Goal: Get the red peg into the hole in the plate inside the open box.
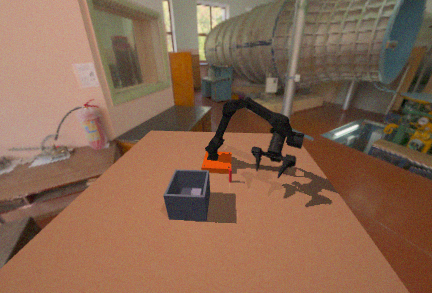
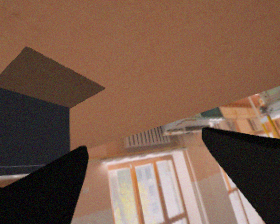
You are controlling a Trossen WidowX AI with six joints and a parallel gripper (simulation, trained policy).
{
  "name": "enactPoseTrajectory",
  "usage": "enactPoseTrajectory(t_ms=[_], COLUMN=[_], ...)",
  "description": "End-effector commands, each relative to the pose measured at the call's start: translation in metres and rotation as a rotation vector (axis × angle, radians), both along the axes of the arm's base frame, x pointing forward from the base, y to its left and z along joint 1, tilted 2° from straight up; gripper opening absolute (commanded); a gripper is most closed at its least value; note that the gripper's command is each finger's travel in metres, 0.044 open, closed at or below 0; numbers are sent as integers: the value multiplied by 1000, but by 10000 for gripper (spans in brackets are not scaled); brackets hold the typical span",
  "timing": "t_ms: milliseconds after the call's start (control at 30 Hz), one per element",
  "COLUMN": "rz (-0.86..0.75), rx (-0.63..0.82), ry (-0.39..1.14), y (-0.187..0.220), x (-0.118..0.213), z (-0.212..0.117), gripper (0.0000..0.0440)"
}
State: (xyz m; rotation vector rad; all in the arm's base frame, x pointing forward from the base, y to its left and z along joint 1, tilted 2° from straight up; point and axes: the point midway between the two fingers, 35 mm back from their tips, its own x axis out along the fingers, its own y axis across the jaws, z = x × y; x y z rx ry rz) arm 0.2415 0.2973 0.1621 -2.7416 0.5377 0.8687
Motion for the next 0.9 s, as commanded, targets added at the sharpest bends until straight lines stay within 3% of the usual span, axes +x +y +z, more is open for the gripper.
enactPoseTrajectory(t_ms=[0, 867], rz=[-121, -825], rx=[102, 673], ry=[0, -96], y=[-16, -87], x=[6, 17], z=[-2, 1], gripper=[440, 440])
